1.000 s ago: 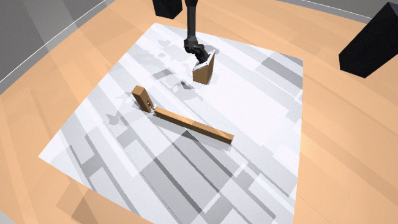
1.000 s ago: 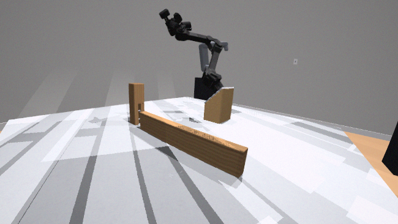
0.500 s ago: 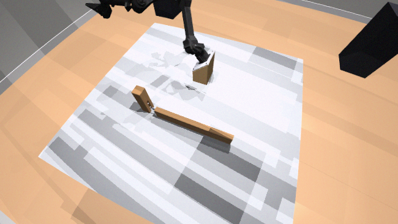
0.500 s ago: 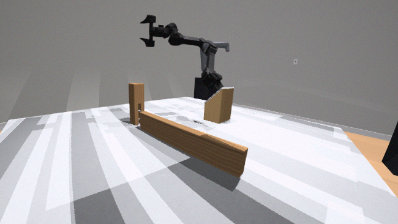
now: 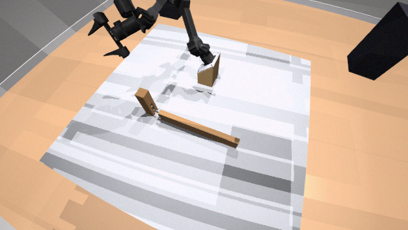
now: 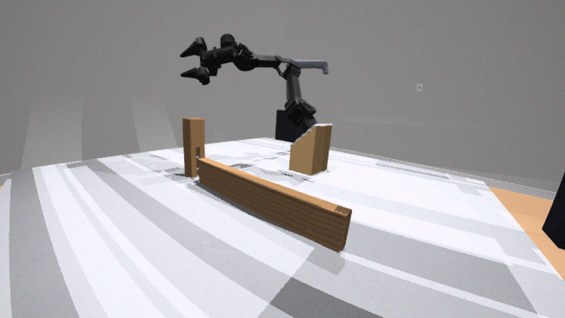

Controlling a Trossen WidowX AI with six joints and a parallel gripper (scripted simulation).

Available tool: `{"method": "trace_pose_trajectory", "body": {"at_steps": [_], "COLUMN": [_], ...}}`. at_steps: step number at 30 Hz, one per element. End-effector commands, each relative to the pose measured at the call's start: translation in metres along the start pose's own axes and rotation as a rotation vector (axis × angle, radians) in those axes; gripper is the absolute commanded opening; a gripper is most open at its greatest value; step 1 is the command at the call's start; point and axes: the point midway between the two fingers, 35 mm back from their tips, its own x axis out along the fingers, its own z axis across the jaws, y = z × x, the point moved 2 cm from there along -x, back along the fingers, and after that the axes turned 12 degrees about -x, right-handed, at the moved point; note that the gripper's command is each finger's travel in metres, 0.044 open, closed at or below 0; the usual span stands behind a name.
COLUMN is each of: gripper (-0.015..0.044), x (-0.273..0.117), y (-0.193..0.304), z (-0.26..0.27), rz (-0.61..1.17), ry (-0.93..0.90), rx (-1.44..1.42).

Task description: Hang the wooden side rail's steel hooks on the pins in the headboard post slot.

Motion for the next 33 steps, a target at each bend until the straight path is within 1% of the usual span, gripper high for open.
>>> {"method": "trace_pose_trajectory", "body": {"at_steps": [1, 6, 11, 16, 23, 25, 33], "gripper": [0.0440, 0.0440, 0.0440, 0.0440, 0.0440, 0.0440, 0.0440], "x": [-0.004, -0.019, -0.041, -0.068, -0.115, -0.121, -0.122], "y": [0.028, 0.056, 0.076, 0.087, 0.080, 0.078, 0.078], "z": [-0.045, -0.098, -0.149, -0.195, -0.262, -0.270, -0.271], "rz": [0.038, 0.028, -0.037, -0.145, -0.355, -0.382, -0.383], "ry": [0.142, 0.315, 0.469, 0.590, 0.698, 0.704, 0.705], "rx": [0.162, 0.366, 0.545, 0.698, 0.800, 0.810, 0.811]}}
